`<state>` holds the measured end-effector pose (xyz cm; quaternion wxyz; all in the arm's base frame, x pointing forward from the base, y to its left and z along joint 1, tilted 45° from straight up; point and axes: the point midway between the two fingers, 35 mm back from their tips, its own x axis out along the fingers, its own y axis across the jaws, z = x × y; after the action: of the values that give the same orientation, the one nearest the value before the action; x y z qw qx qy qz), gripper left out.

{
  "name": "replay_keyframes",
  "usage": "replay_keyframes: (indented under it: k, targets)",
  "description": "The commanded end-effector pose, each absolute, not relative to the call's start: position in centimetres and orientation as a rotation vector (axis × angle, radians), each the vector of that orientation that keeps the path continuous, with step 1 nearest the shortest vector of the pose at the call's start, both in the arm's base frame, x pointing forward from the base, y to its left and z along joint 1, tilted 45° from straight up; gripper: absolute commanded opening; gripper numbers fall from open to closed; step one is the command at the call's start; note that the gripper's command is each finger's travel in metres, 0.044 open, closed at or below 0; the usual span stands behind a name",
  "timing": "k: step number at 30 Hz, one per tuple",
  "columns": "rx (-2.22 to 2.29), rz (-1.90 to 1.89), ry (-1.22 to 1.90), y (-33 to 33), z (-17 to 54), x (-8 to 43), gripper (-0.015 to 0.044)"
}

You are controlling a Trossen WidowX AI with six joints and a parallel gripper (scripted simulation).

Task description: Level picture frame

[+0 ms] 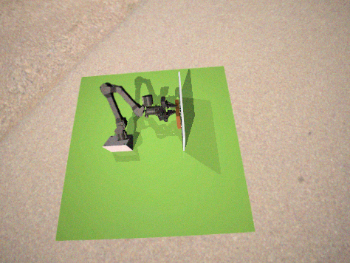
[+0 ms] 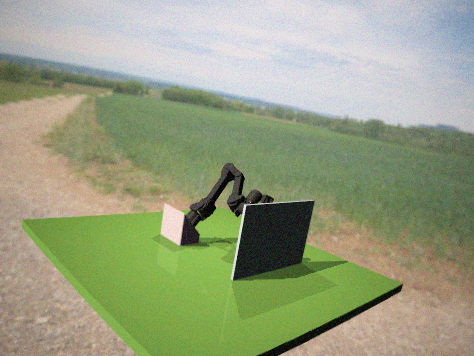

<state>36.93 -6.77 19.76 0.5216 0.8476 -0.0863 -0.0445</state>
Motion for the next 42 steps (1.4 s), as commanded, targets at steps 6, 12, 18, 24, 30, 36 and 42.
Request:
replay_keyframes:
  k: [6,12,18,24,30,36,42]
  targets:
    - [2.034,-0.103,-0.205,-6.73,19.81,36.96,0.0063]
    - [2.034,-0.103,-0.205,-6.73,19.81,36.96,0.0023]
    - [2.034,-0.103,-0.205,-6.73,19.81,36.96,0.0]
    - [2.034,-0.103,-0.205,-6.79,19.87,36.94,0.0]
    - [2.034,-0.103,-0.205,-6.89,20.02,36.91,0.0]
    - [2.034,-0.103,-0.205,-6.95,20.13,36.9,0.0]
    - [2.034,-0.103,-0.205,-6.98,20.19,36.89,0.0]
